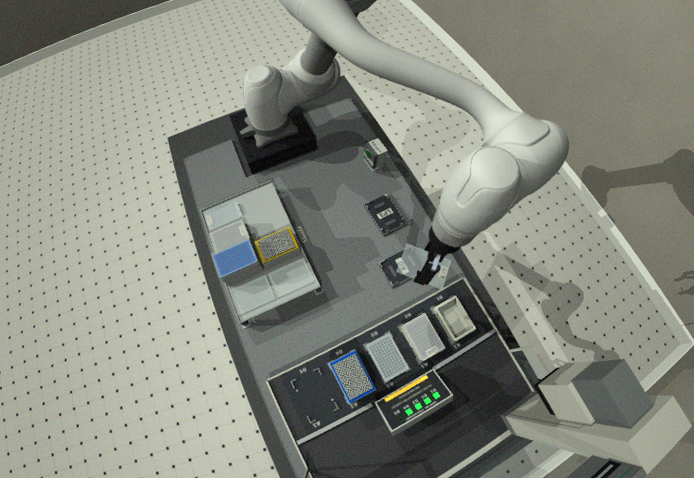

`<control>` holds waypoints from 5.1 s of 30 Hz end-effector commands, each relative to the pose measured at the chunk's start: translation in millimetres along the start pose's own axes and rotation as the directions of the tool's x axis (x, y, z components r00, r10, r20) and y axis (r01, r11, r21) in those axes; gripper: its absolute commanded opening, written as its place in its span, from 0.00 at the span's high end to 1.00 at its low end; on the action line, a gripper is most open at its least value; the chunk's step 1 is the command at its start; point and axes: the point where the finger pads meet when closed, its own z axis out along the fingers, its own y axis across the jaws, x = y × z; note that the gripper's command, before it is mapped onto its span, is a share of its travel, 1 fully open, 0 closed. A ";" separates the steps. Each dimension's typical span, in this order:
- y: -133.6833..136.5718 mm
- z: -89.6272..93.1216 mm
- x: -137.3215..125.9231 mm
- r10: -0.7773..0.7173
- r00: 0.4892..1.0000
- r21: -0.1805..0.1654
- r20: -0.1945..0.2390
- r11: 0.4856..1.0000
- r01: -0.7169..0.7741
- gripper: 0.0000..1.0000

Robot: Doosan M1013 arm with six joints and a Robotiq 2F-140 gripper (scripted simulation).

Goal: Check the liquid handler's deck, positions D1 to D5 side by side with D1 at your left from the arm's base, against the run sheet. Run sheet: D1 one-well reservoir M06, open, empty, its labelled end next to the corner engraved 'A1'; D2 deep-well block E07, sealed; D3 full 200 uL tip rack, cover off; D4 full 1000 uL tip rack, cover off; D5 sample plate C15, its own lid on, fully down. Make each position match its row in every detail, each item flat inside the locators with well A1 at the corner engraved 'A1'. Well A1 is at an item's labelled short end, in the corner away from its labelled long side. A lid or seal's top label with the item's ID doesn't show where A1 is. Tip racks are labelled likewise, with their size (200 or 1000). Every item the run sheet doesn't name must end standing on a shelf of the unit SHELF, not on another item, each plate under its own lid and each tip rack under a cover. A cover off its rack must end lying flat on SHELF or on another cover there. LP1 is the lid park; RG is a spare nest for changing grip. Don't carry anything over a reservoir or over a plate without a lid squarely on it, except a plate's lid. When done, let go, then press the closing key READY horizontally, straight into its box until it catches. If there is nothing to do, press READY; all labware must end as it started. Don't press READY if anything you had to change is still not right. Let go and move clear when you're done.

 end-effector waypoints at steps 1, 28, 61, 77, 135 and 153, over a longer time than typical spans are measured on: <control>0.0 -1.3 0.3 -0.056 0.998 0.000 -0.002 0.998 0.056 0.90; -30.0 -1.3 27.0 -0.528 0.849 -0.001 -0.002 0.849 0.528 0.90; -30.0 -1.3 27.0 -0.907 0.421 -0.002 -0.001 0.421 0.907 0.90; -60.1 -1.4 53.8 -0.988 0.154 -0.002 -0.001 0.154 0.988 0.90; -130.0 -1.2 -24.5 -0.664 -0.748 -0.002 0.001 -0.748 0.664 0.90; -183.2 -1.1 -84.1 -0.625 -0.781 -0.002 0.001 -0.781 0.625 0.90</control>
